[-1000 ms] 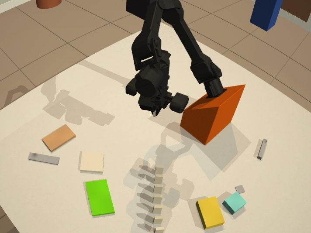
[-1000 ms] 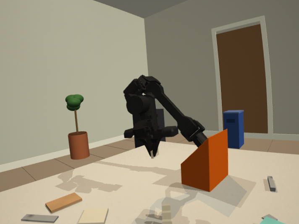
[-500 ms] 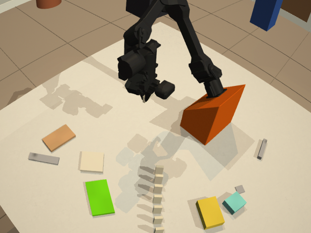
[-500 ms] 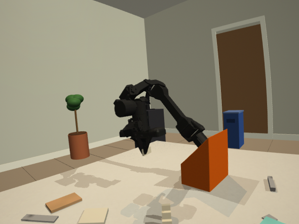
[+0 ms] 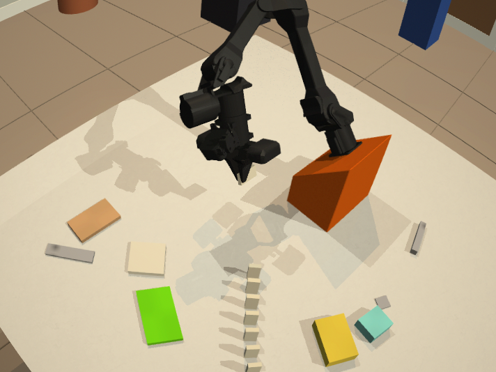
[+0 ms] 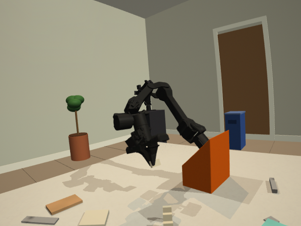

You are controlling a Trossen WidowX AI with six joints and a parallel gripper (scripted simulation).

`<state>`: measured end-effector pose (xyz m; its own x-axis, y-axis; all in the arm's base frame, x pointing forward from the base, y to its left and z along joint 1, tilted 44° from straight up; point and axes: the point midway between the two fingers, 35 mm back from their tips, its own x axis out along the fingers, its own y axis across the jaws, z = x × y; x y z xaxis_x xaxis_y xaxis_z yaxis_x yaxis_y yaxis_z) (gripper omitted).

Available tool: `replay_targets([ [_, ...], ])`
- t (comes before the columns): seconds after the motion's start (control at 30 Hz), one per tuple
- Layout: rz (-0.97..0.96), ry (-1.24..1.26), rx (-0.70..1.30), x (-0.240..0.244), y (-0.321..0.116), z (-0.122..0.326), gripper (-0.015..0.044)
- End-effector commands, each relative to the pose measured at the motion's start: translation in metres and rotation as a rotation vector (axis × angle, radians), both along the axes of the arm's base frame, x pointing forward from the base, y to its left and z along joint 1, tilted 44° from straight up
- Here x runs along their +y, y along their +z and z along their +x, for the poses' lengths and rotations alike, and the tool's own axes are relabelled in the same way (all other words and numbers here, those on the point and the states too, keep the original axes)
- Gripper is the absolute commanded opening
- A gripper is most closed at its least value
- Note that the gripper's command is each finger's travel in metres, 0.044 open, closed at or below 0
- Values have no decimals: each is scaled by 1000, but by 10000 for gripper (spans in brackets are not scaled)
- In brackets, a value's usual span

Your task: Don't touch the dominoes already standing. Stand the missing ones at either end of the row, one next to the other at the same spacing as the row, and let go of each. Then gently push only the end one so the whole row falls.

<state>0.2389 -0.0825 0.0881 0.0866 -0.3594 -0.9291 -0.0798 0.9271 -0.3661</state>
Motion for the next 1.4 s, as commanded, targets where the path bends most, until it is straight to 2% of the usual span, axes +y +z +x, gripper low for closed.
replay_targets([
  [0.0,68,12,-47,-1,-8,0,26],
  [0.7,311,151,-441,-15,-22,15,26],
  [1.37,255,421,-850,-30,0,9,26],
])
